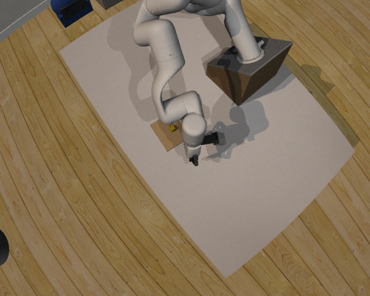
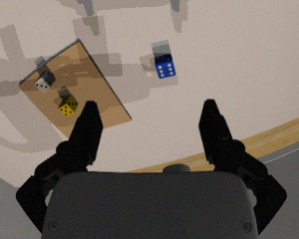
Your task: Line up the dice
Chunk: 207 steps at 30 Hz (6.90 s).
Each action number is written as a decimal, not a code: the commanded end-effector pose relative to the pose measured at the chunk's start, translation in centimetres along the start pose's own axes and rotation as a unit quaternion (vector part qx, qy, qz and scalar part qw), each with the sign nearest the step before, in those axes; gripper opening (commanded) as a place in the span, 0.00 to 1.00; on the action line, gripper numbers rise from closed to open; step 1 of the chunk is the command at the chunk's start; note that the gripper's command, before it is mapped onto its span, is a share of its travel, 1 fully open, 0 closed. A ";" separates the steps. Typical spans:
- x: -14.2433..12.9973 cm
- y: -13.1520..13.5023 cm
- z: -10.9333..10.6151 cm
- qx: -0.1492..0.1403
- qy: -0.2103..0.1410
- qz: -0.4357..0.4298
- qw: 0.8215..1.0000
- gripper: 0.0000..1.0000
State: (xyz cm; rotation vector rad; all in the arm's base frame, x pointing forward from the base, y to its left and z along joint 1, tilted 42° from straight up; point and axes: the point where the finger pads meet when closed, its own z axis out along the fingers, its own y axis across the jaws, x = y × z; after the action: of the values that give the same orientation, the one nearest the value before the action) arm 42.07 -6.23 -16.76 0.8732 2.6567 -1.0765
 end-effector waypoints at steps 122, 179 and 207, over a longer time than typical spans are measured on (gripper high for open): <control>0.4 1.7 4.9 -0.005 0.006 -0.135 0.991 0.36; 0.3 1.9 4.9 -0.005 0.006 -0.135 0.991 0.36; 0.3 1.9 5.1 -0.005 0.006 -0.135 0.991 0.36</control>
State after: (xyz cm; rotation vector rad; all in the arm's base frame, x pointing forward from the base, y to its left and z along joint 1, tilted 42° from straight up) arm 42.31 -8.55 -21.67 0.5314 2.8466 -1.1192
